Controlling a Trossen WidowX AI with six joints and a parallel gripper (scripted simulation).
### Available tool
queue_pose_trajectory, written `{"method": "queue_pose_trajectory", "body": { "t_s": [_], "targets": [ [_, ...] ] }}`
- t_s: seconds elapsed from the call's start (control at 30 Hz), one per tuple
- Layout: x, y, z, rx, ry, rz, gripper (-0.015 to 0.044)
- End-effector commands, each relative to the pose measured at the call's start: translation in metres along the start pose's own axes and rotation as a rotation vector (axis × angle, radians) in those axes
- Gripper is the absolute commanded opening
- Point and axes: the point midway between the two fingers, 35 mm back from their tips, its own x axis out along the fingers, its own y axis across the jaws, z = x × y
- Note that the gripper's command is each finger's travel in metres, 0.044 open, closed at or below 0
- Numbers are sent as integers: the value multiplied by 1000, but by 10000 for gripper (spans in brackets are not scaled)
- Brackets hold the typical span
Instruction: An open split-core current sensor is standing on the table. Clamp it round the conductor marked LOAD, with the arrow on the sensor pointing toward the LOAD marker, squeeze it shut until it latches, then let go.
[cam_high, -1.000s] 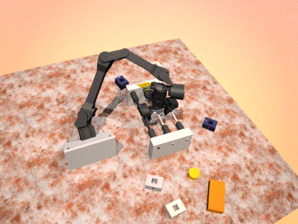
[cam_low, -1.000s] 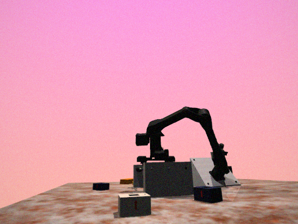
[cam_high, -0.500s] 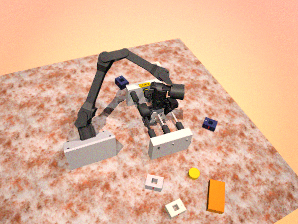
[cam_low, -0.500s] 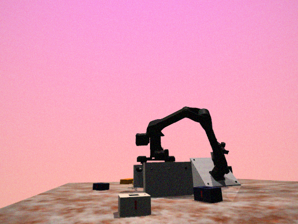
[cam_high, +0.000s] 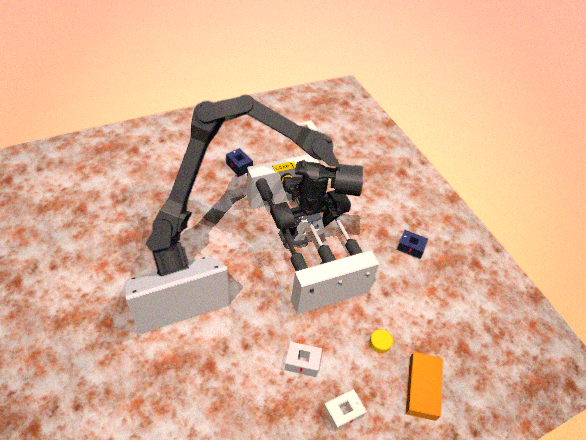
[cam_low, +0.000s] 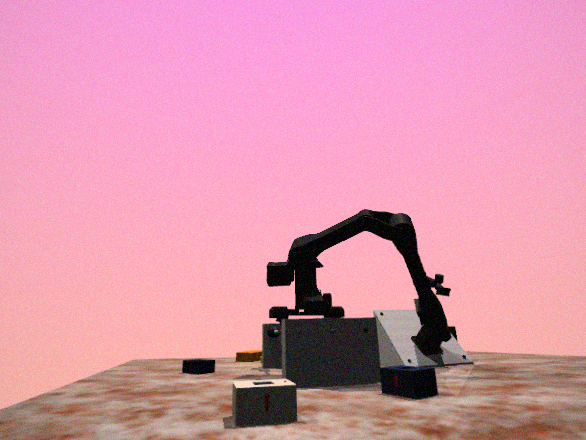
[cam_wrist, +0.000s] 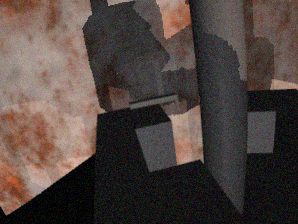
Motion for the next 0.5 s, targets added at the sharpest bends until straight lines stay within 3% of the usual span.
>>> {"method": "queue_pose_trajectory", "body": {
  "t_s": [0.0, 0.47],
  "targets": [
    [0, 0, 0, -3, 1, 0, 0],
    [-5, -1, -1, 4, 2, -81, 0]
  ]
}}
